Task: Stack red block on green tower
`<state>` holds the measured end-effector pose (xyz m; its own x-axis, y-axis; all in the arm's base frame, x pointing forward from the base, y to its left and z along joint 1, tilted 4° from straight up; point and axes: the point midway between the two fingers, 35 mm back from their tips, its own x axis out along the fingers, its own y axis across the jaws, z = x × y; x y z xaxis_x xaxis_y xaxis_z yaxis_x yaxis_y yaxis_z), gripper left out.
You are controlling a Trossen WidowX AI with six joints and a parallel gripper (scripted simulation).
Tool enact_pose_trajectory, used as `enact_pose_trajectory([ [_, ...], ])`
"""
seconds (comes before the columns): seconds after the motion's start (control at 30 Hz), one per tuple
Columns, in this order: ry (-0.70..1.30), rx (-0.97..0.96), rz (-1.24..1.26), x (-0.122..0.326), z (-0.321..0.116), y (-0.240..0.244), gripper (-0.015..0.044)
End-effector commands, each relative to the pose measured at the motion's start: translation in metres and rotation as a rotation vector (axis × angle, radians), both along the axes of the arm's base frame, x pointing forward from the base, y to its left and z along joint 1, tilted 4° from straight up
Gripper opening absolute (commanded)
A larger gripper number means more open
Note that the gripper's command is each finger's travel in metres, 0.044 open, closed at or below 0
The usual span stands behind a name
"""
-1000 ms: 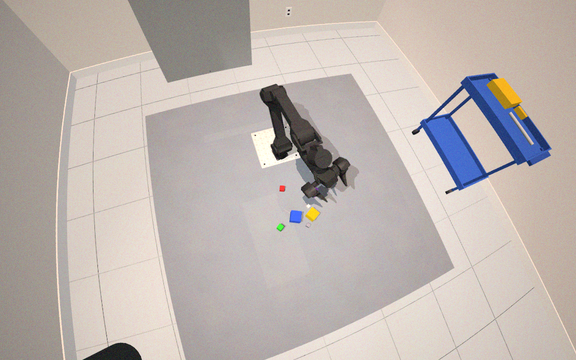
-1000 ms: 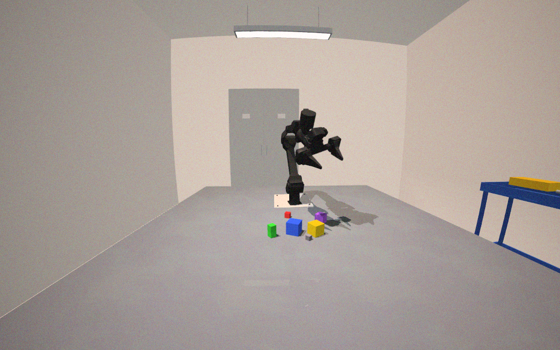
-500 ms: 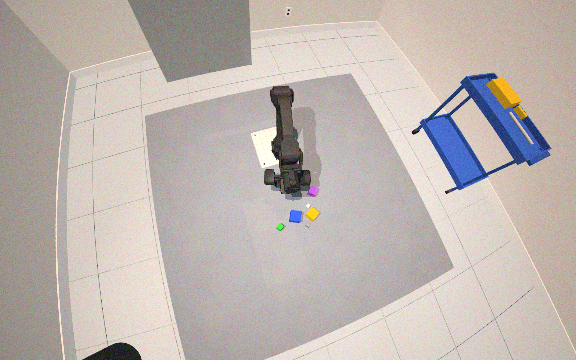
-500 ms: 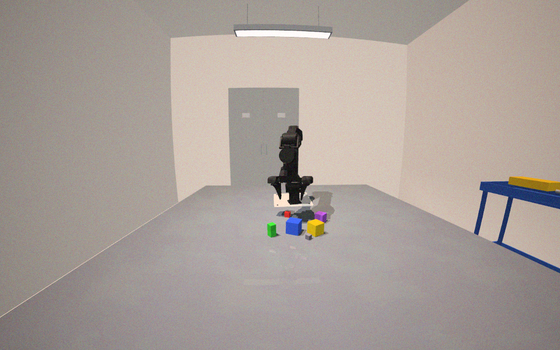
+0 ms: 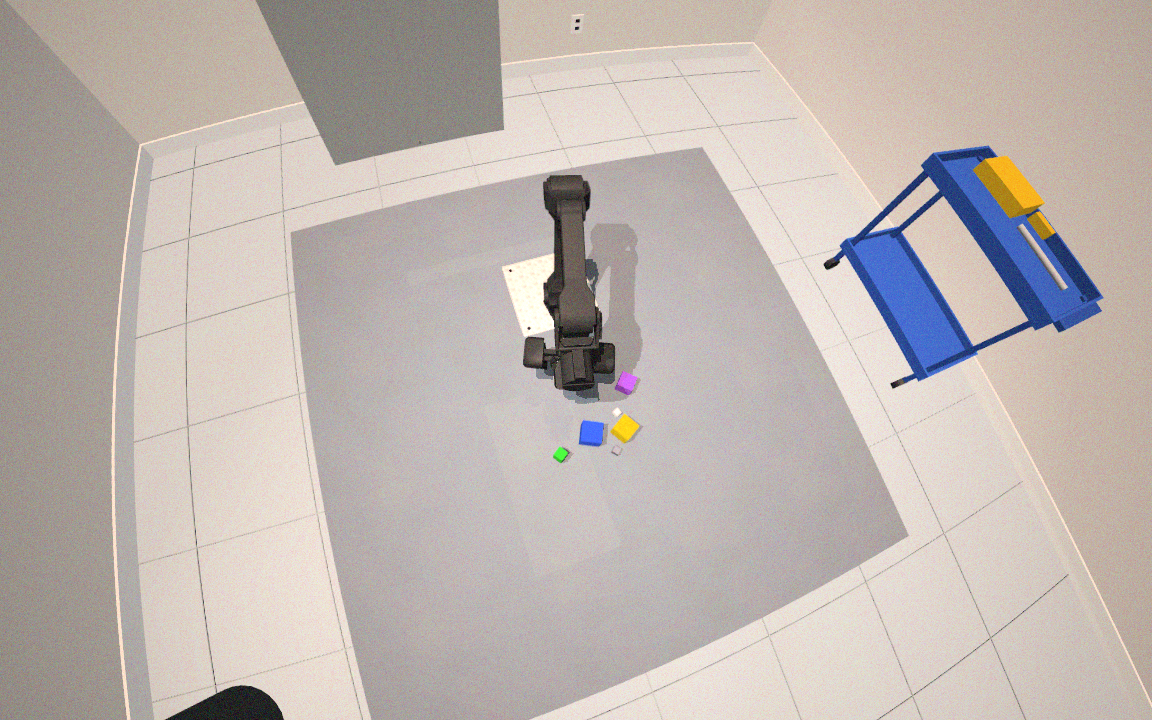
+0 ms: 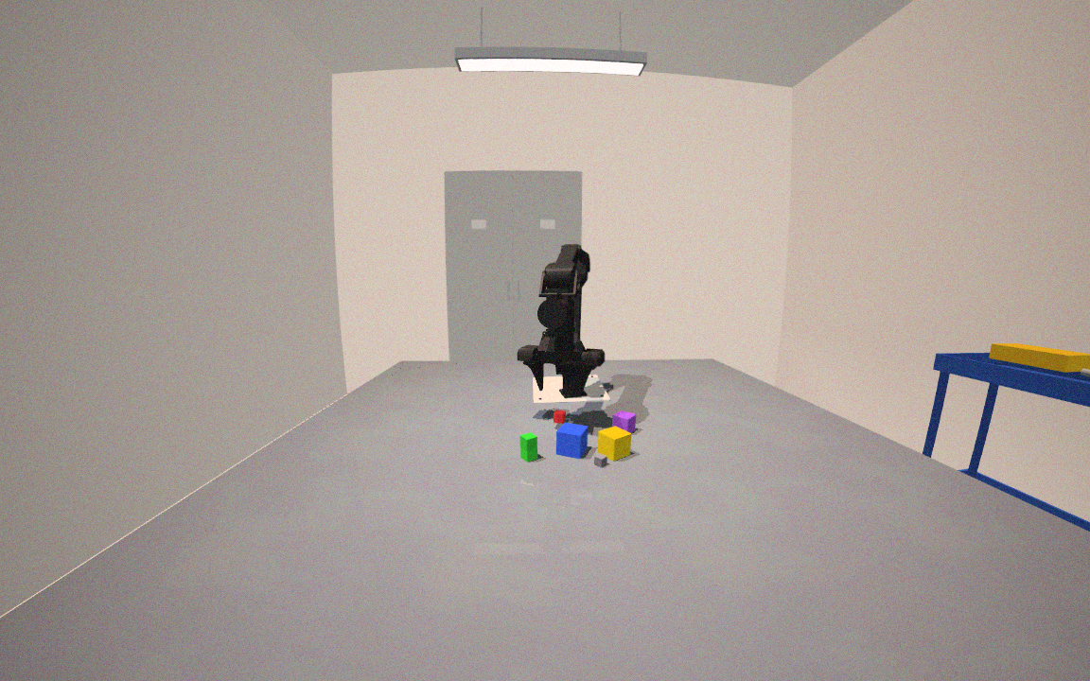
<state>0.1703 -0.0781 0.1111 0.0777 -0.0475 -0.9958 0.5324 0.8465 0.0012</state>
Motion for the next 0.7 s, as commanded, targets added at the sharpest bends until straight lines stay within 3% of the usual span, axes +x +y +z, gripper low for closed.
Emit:
enact_pose_trajectory([
  [0.0,0.013,-0.001,-0.006,-0.001,-0.019,-0.001,0.0440],
  [0.67,0.013,-0.001,-0.006,0.002,-0.048,-0.003,0.0440],
])
